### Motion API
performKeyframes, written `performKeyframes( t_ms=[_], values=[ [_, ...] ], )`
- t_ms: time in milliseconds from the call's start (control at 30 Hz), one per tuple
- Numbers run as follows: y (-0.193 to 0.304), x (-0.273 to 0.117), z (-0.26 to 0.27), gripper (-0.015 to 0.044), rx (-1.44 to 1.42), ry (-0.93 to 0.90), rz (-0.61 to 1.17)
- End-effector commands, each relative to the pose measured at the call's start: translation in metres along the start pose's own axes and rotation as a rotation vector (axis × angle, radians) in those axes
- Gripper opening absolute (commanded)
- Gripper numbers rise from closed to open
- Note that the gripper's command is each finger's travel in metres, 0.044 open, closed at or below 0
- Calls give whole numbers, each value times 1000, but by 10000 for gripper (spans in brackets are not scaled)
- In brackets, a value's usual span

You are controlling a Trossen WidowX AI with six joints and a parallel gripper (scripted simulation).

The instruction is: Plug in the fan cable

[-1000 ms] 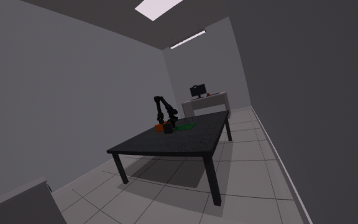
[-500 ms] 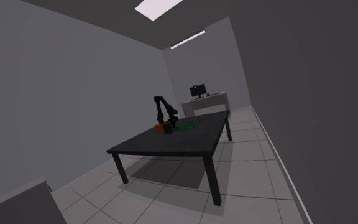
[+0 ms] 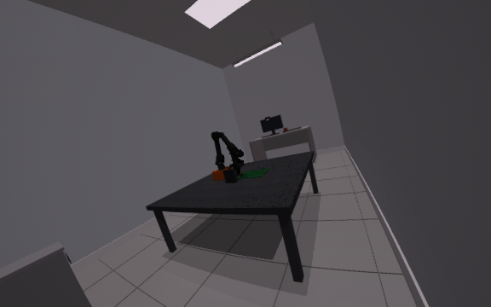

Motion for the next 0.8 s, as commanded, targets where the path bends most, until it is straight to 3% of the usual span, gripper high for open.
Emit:
performKeyframes(
  t_ms=[0, 767],
  values=[
    [1, 4, 1, 0, -2, -2, 6],
    [1, 15, 1, 0, -2, -3, 6]
  ],
)
Point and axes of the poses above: the point midway between the two fingers, 35 mm back from their tips, its own x axis out along the fingers, its own z axis across the jaws, y = z × x, the point moved 9 cm from there along -x, back along the fingers, and after that the axes turned 14 degrees about x, right-handed, at the moved point
